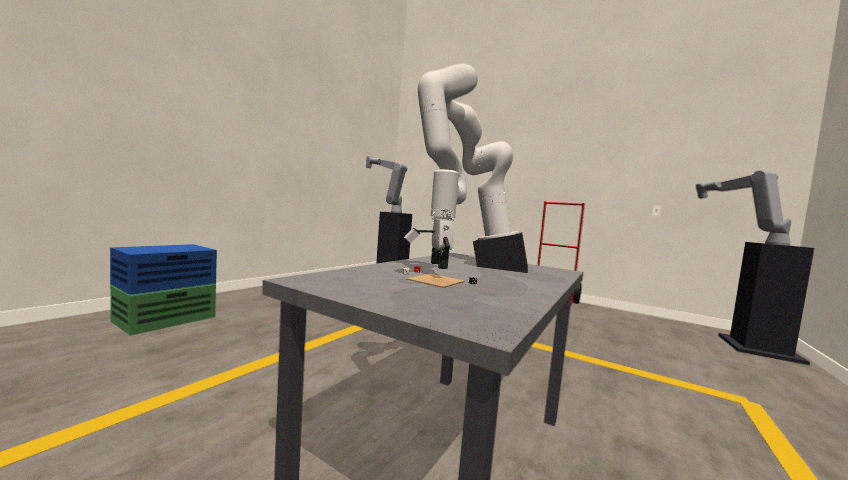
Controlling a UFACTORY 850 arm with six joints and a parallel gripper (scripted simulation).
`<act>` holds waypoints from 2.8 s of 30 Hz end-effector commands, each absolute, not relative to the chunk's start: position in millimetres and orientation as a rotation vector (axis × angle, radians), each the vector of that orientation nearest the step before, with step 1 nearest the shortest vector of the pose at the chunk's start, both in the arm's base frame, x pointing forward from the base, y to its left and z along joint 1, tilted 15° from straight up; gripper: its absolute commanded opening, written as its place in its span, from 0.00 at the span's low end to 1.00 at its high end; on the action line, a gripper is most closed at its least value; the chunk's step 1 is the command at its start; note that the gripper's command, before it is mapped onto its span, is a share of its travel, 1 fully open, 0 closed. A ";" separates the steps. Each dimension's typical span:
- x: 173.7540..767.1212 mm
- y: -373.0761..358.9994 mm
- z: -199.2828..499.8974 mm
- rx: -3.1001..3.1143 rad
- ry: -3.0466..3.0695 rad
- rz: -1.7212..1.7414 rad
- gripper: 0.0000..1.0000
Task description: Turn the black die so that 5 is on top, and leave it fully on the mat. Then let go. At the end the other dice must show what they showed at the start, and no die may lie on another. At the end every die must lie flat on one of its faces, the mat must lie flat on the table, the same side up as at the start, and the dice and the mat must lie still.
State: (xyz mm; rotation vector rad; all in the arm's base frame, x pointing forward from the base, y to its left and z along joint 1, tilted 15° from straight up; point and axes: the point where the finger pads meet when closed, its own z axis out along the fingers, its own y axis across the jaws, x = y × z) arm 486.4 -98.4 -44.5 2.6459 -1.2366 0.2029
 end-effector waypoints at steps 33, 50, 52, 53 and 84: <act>505.2 -4.0 -68.3 2.645 -1.237 0.210 1.00; 505.2 -4.0 -68.3 2.645 -1.237 0.210 1.00; 505.2 -4.0 -68.3 2.645 -1.237 0.210 1.00; 505.2 -4.0 -68.3 2.645 -1.237 0.210 1.00; 501.0 23.5 37.1 2.645 -1.237 0.210 1.00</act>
